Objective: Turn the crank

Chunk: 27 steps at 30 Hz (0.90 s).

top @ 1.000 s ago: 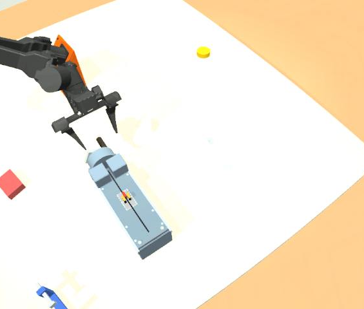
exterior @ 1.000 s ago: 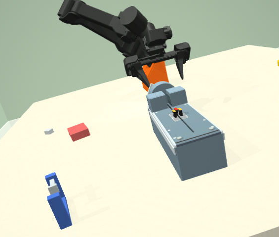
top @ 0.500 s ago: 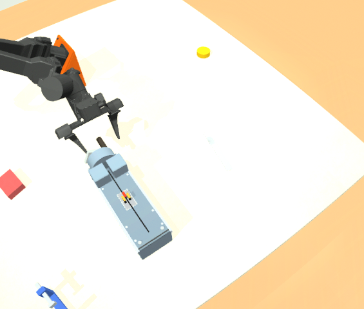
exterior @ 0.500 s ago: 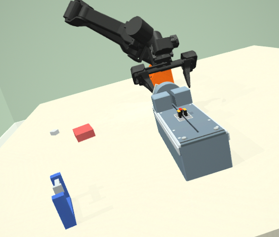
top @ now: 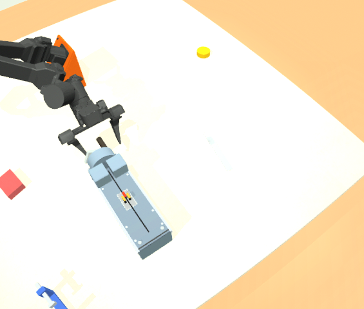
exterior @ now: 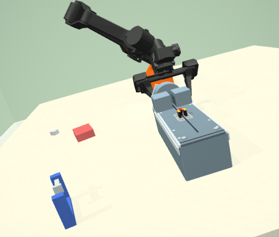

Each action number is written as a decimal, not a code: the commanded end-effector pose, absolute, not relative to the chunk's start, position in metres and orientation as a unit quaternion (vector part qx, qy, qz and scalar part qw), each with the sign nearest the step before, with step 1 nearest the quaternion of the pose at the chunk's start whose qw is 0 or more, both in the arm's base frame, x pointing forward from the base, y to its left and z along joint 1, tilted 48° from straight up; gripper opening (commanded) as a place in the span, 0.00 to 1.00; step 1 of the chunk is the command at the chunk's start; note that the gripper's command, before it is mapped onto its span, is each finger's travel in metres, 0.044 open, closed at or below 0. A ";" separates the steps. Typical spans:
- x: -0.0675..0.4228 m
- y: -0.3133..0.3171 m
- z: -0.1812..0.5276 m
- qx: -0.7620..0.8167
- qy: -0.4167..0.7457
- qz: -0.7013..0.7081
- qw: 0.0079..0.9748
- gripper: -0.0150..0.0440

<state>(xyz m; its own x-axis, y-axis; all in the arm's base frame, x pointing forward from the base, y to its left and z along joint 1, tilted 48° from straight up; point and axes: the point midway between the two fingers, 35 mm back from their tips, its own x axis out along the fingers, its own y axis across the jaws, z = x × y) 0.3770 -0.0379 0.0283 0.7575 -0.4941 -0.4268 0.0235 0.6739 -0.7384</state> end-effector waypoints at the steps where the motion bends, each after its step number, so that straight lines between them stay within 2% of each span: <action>1: 0.375 -0.041 0.022 -0.377 0.317 -0.146 0.858 1.00; 7: 0.375 -0.046 0.018 -0.378 0.316 -0.146 0.858 1.00; 23: 0.375 -0.046 0.018 -0.378 0.316 -0.146 0.858 0.29; 24: 0.375 -0.046 0.018 -0.378 0.316 -0.146 0.858 0.25; 27: 0.375 -0.046 0.018 -0.378 0.316 -0.146 0.858 0.25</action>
<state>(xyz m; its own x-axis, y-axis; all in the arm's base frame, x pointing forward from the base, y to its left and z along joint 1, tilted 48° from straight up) 0.3748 -0.0466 0.0177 0.7568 -0.4893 -0.4333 0.0128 0.6739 -0.7387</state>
